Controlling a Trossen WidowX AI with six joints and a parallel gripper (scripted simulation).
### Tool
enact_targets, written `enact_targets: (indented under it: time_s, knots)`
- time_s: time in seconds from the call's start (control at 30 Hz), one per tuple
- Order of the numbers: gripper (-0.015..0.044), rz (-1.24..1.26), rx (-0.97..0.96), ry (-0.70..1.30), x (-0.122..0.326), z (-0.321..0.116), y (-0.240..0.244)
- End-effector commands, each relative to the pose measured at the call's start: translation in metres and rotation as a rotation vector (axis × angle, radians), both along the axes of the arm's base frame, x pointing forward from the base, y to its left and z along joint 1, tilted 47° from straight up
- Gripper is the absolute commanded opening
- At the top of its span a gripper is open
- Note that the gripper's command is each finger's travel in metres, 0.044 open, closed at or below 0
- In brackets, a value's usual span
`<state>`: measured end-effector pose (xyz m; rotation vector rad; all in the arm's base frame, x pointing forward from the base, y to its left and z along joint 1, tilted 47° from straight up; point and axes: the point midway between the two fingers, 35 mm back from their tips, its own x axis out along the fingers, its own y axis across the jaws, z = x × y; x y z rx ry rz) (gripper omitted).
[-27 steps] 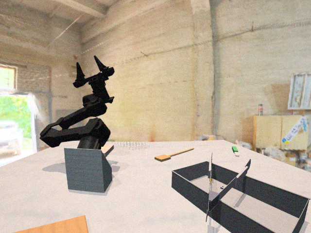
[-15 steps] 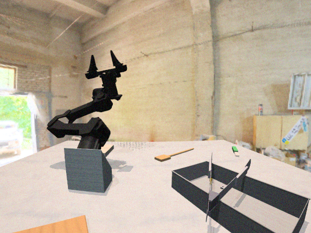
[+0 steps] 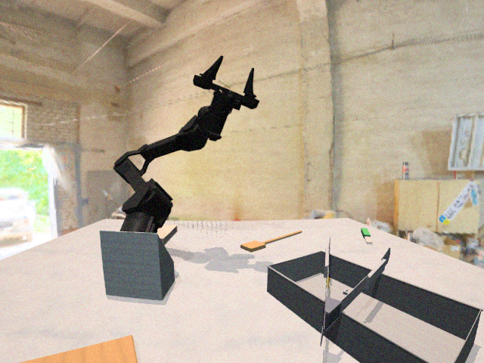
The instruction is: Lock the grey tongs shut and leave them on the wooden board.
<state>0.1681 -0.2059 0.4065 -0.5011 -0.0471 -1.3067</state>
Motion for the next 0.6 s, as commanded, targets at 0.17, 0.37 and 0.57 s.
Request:
enact_targets:
  time_s: [0.17, 0.37, 0.57]
  knots:
    - [0.044, 0.285, 0.361, 0.103, 0.112, -0.071, -0.038]
    - [0.044, 0.412, 0.799, 0.103, 0.174, -0.152, -0.049]
    - [0.044, 0.382, 1.305, 0.055, 0.207, -0.242, -0.04]
